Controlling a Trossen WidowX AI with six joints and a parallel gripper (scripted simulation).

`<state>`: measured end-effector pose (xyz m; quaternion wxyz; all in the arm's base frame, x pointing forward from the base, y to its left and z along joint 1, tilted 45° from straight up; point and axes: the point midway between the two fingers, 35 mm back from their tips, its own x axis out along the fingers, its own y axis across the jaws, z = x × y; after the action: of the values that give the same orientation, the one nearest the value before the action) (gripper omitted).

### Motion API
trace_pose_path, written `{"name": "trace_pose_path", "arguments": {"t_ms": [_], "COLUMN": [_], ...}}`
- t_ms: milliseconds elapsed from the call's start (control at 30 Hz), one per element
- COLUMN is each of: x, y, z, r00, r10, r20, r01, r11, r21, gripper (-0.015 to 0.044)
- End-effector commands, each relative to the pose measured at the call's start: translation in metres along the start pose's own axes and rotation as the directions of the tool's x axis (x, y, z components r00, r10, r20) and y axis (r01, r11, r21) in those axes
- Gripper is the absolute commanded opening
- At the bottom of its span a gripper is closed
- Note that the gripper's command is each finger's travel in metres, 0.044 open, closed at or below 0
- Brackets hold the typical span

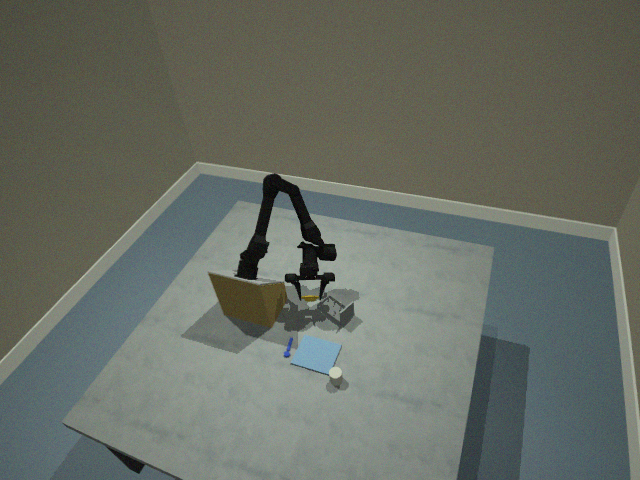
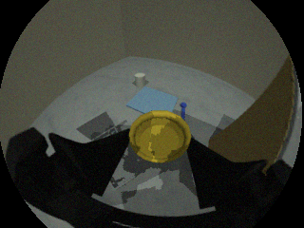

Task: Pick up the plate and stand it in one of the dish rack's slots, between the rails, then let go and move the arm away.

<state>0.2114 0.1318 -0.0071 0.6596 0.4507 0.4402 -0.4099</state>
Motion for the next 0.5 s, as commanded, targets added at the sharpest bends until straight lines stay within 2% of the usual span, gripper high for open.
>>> {"name": "trace_pose_path", "arguments": {"t_ms": [0,467], "x": [0.001,-0.007], "y": [0.001,0.009], "z": [-0.002,-0.019], "r00": [0.997,0.924], "r10": [0.059,0.322], "r20": [0.059,0.207], "r01": [-0.057,-0.282], "r11": [0.998,0.938], "r21": [-0.036,-0.201], "gripper": [0.0000,0.0000]}}
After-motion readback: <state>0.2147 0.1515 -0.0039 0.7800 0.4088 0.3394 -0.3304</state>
